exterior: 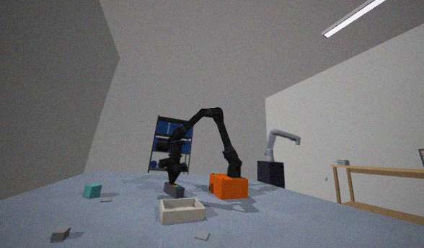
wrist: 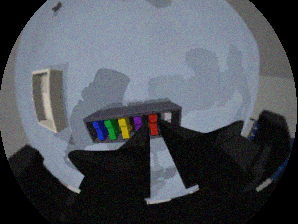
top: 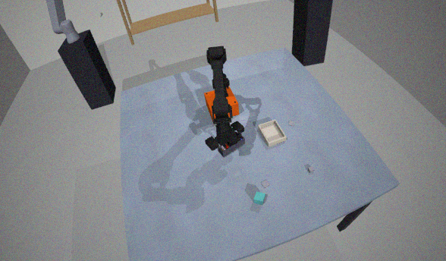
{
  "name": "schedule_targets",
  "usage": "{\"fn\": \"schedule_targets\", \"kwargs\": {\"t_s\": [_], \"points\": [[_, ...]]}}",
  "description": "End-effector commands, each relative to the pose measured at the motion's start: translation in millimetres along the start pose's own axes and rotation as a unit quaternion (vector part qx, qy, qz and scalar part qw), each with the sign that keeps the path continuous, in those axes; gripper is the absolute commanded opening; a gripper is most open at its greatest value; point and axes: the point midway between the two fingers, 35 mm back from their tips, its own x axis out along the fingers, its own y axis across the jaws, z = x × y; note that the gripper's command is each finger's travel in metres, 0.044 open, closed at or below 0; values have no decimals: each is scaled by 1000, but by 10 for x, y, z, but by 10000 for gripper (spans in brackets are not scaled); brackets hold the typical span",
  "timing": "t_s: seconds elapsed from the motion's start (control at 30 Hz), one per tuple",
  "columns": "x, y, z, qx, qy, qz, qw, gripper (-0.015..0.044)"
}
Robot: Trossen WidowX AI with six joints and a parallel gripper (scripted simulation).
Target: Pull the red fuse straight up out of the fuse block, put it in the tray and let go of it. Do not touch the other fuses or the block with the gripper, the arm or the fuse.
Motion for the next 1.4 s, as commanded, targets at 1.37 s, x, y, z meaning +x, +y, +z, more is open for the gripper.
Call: {"fn": "schedule_targets", "kwargs": {"t_s": [1.37], "points": [[-3, 2, -4, 0, 2, 1, 1000, 0]]}}
